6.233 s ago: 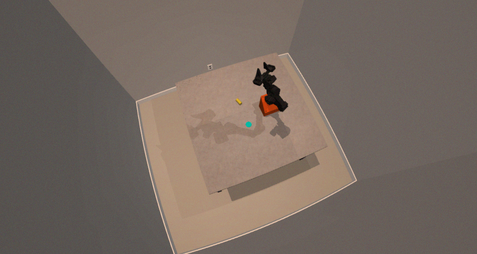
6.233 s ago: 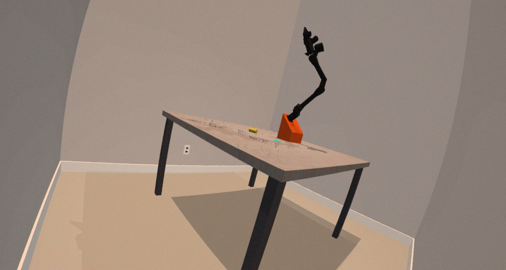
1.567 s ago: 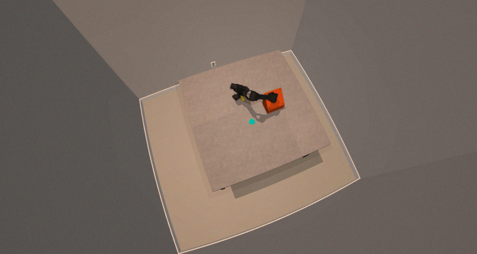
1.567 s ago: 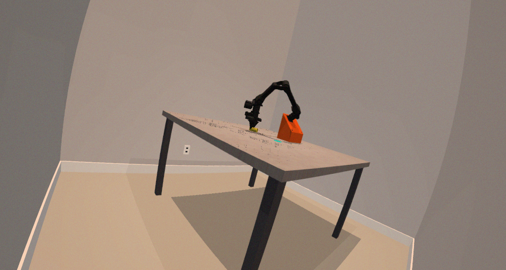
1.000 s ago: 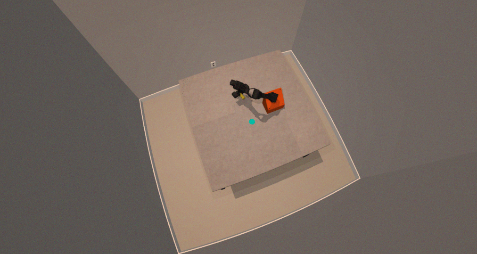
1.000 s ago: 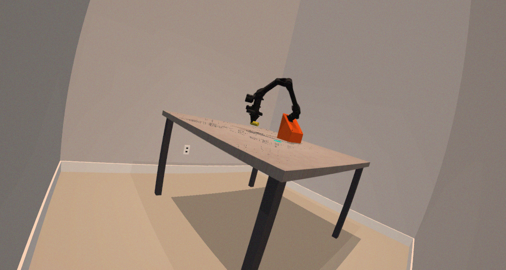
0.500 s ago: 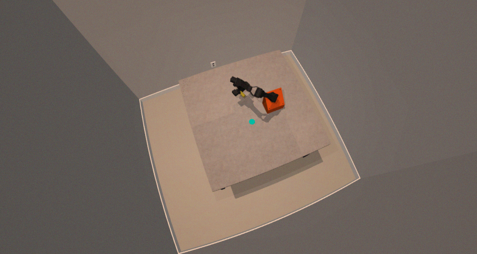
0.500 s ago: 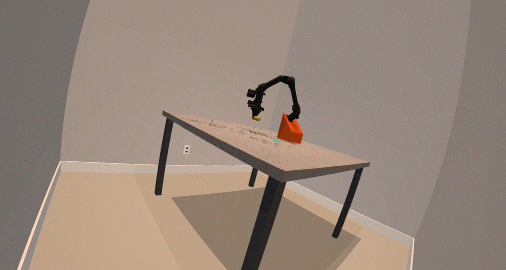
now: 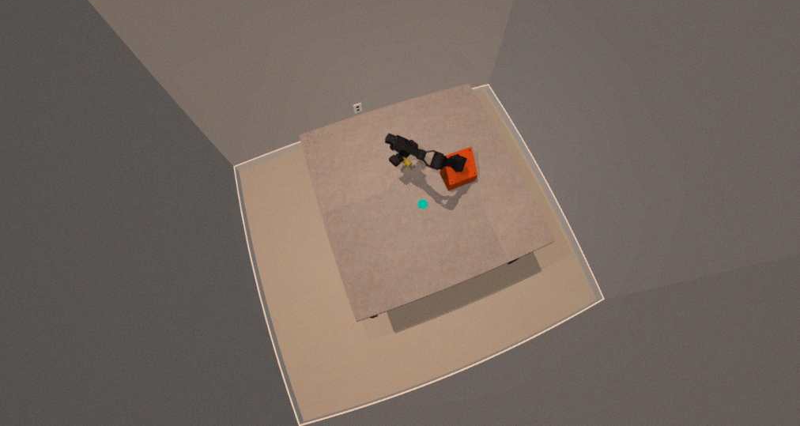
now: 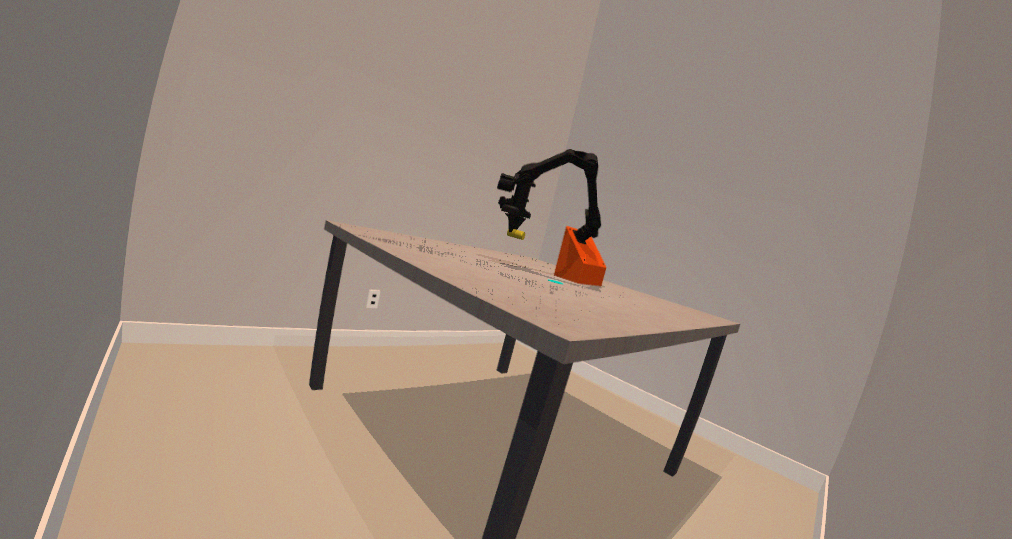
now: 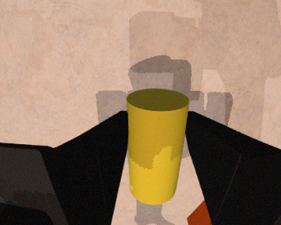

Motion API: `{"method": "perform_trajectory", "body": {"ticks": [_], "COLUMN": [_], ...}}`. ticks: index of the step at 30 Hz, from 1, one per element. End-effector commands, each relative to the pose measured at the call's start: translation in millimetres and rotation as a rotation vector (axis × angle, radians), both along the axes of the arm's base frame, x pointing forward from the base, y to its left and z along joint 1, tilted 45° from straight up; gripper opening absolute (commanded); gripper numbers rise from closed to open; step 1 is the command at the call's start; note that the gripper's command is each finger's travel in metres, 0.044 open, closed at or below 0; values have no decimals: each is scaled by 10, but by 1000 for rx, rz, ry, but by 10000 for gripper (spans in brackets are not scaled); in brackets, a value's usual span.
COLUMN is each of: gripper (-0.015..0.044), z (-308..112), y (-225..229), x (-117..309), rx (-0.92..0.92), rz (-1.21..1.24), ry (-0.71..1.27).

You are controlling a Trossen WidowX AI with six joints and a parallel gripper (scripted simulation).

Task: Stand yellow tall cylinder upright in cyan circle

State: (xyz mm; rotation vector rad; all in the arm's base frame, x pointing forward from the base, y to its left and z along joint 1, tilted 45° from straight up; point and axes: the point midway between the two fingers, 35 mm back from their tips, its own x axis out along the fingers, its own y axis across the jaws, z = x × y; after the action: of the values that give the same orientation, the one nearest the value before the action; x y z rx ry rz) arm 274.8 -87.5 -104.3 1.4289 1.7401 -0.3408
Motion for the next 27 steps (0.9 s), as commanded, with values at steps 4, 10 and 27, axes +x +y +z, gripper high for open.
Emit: {"method": "perform_trajectory", "body": {"ticks": [4,10,27], "gripper": [105,105,105], "z": [210,366,793], "y": [134,253,621], "x": [79,127,193], "rx": [-7,-12,-19], "rz": [46,83,191], "ry": [-48,-83,-185]}}
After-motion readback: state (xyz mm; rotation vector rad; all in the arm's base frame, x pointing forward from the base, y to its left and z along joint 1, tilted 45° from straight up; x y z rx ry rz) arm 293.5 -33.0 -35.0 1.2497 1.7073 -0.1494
